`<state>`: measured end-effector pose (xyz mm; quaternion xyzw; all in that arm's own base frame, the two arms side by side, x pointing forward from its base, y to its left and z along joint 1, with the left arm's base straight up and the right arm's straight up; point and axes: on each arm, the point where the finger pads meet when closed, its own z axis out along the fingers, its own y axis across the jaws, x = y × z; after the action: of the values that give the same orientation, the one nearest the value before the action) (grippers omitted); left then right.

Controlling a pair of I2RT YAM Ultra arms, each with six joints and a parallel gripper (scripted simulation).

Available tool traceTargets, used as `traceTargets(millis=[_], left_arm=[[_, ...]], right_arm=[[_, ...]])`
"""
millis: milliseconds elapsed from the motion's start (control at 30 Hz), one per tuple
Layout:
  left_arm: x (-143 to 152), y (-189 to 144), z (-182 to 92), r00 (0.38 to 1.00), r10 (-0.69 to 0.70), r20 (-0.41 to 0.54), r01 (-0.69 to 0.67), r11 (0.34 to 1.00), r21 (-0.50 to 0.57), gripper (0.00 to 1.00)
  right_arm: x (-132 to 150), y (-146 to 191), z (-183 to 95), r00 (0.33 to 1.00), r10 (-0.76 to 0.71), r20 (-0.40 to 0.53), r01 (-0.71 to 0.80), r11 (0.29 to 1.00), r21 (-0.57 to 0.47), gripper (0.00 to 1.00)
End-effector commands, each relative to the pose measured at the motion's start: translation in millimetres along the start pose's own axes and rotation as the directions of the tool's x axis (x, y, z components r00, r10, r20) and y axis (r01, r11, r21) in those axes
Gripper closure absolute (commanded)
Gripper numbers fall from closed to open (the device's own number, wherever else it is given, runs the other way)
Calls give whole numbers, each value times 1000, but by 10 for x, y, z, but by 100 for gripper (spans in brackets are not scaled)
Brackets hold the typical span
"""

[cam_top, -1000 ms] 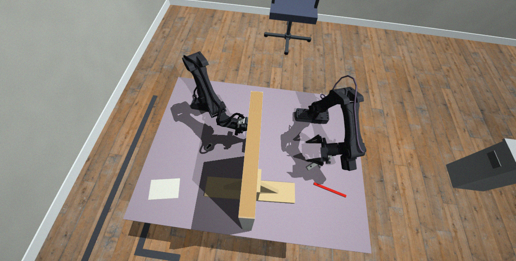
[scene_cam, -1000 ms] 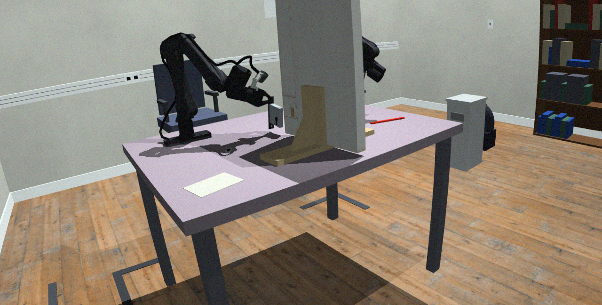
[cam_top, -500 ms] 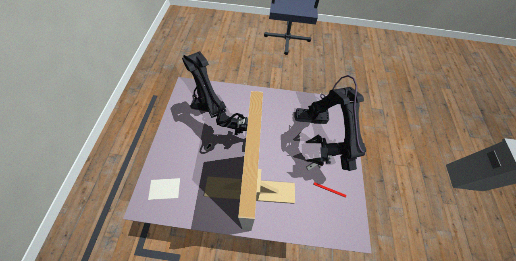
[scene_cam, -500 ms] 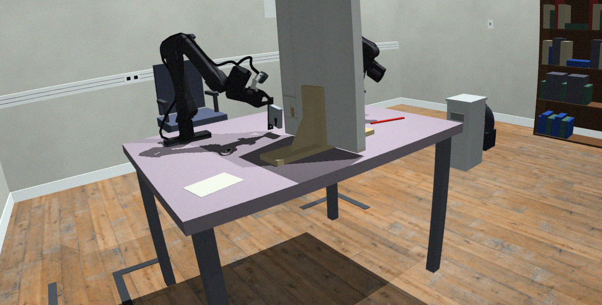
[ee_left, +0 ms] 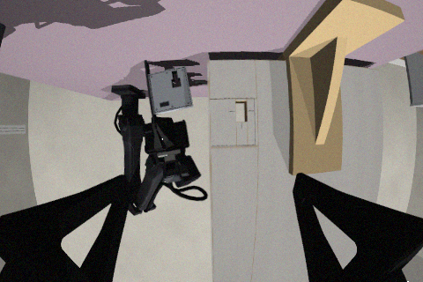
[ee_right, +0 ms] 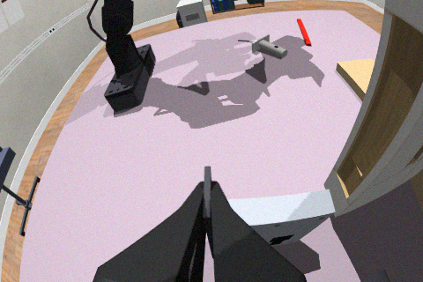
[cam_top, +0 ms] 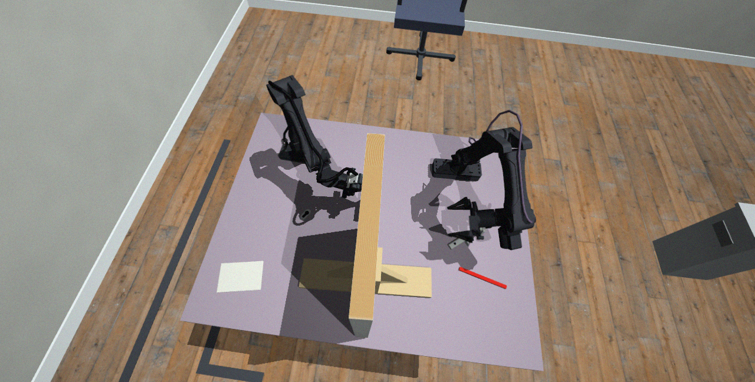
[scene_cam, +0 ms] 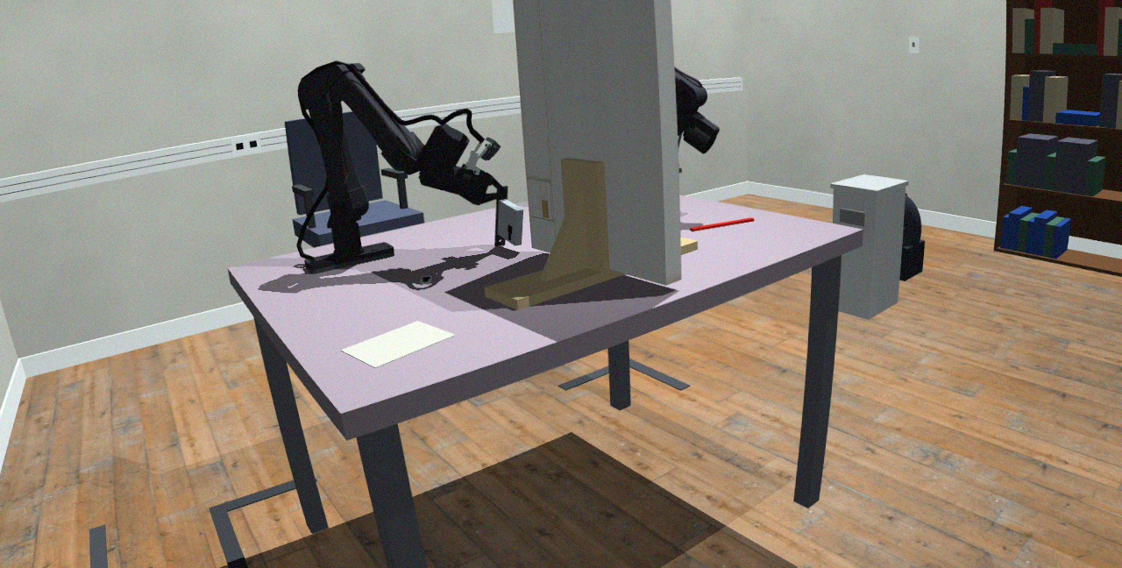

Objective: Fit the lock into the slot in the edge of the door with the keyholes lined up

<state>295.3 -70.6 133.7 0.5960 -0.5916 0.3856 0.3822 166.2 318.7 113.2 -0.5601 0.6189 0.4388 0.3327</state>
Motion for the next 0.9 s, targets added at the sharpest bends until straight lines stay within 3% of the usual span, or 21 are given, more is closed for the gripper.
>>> traceTargets(millis=[0, 867], left_arm=[[50, -25, -6, 1000, 27, 2, -27, 1000, 3, 0], [50, -25, -6, 1000, 27, 2, -27, 1000, 3, 0]], right_arm=[[-258, -11, -13, 995, -73, 65, 73, 997, -4, 100], [-531, 8, -59, 983, -165, 85, 166, 986, -11, 100]])
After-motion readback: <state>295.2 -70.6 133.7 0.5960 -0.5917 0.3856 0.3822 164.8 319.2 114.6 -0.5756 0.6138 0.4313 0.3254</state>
